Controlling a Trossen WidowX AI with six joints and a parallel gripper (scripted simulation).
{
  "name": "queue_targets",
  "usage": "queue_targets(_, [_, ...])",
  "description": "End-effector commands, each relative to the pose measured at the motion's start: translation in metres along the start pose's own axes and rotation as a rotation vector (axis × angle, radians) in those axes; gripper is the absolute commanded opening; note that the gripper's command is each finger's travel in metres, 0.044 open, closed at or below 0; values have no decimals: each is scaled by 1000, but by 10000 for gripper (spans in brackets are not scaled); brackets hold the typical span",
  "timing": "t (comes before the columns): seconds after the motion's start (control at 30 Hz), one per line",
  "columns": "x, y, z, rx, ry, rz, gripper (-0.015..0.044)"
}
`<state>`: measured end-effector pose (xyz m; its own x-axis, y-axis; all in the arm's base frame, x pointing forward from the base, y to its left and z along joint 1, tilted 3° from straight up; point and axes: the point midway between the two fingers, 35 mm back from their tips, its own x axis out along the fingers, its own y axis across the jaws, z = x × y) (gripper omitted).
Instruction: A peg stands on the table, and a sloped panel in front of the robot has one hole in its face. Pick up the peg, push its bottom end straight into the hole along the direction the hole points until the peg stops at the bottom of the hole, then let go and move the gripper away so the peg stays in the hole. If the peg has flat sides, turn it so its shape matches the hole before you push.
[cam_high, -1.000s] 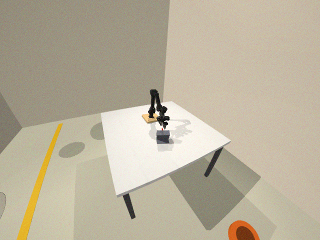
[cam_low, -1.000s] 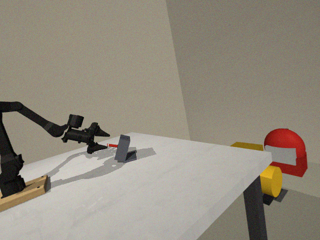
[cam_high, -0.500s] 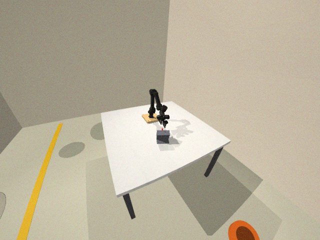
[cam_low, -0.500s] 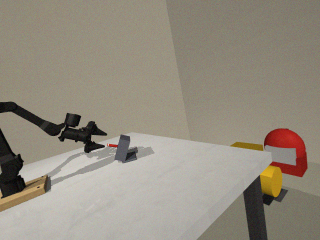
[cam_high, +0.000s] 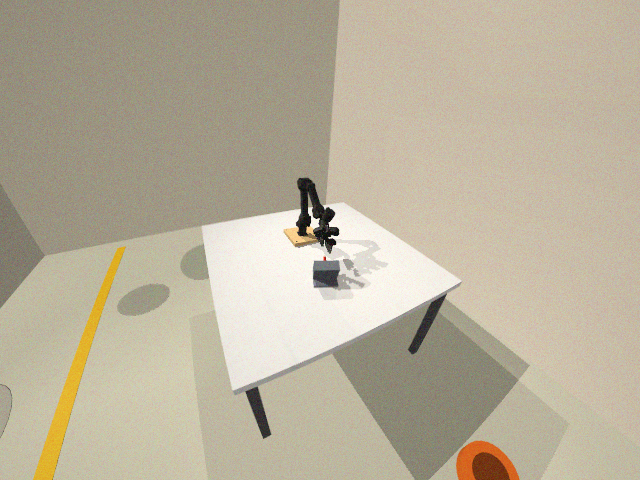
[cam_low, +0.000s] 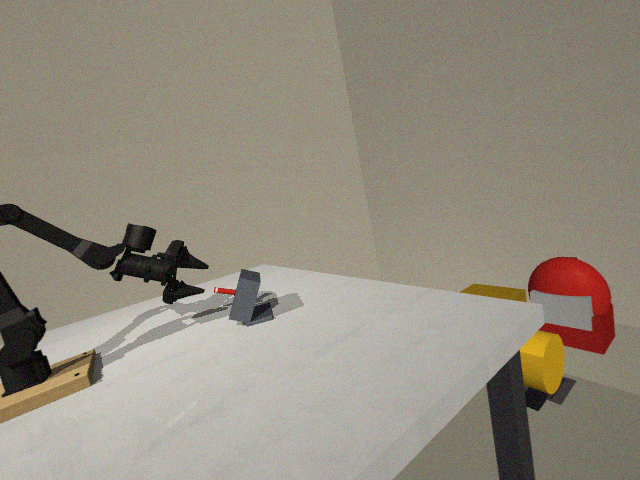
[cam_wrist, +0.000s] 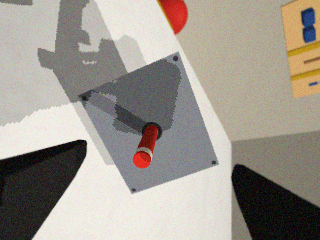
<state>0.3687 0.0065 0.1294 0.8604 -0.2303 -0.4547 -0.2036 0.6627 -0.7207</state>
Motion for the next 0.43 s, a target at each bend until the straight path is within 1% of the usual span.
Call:
queue_targets(0.0, [-4, 2, -2, 2, 8, 3, 440])
queue_targets(0.4, [-16, 0, 0, 1, 6, 3, 440])
